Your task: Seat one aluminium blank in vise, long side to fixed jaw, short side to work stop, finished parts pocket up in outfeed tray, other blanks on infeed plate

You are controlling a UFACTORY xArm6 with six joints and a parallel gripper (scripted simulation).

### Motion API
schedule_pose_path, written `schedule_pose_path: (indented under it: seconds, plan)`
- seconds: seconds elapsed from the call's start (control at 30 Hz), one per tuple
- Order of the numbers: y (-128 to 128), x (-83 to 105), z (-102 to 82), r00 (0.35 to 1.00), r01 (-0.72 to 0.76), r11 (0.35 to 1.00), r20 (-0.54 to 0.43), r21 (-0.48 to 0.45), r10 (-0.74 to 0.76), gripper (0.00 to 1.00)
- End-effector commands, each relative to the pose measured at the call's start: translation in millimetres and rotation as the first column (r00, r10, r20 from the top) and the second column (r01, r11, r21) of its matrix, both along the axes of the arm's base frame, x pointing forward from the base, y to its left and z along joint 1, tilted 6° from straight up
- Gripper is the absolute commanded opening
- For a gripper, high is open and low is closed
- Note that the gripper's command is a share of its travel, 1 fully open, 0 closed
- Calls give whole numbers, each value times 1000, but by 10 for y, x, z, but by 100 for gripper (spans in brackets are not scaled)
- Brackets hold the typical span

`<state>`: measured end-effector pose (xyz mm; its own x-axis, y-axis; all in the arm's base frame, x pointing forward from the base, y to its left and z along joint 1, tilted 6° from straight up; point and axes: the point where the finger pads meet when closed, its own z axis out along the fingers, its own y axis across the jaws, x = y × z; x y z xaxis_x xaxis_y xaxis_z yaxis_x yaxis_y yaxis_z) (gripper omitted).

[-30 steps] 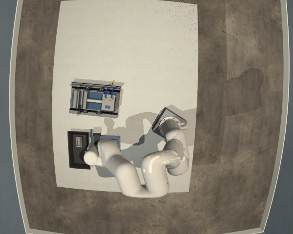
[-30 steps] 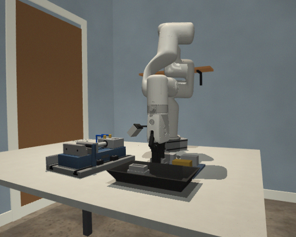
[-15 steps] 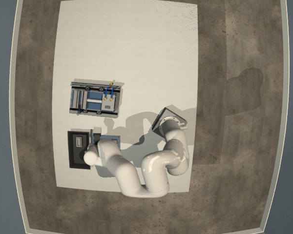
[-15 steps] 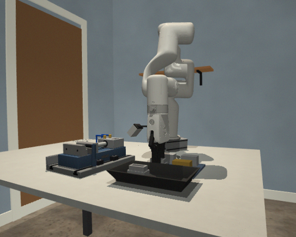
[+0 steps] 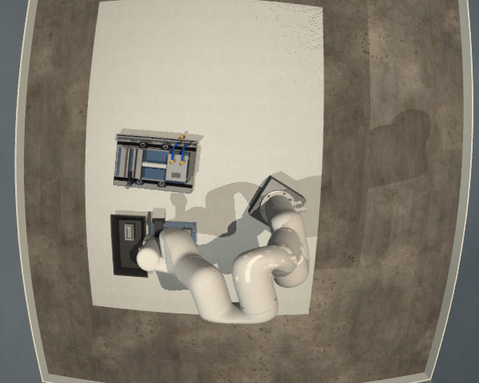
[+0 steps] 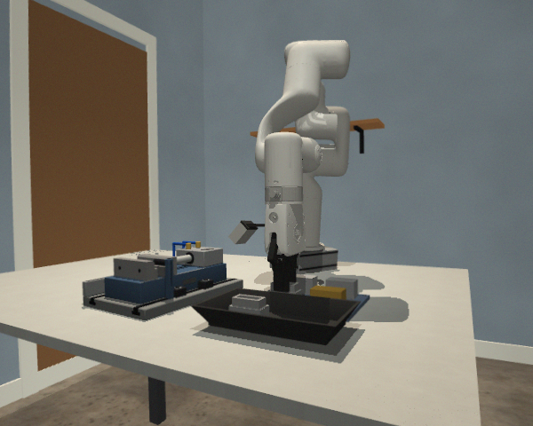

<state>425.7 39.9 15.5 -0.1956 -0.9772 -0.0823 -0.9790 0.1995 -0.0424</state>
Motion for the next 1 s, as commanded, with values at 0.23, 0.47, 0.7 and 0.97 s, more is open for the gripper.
schedule_pose_path:
  seconds: [0.23,0.47,0.7,0.97]
  plan:
    - [-24,-2,349,1000,0,1000,5,0,0,0]
    - [-45,-21,641,1000,0,1000,5,0,0,0]
    - [-67,-40,944,1000,0,1000,5,0,0,0]
    - [-78,-50,1102,1000,0,1000,5,0,0,0]
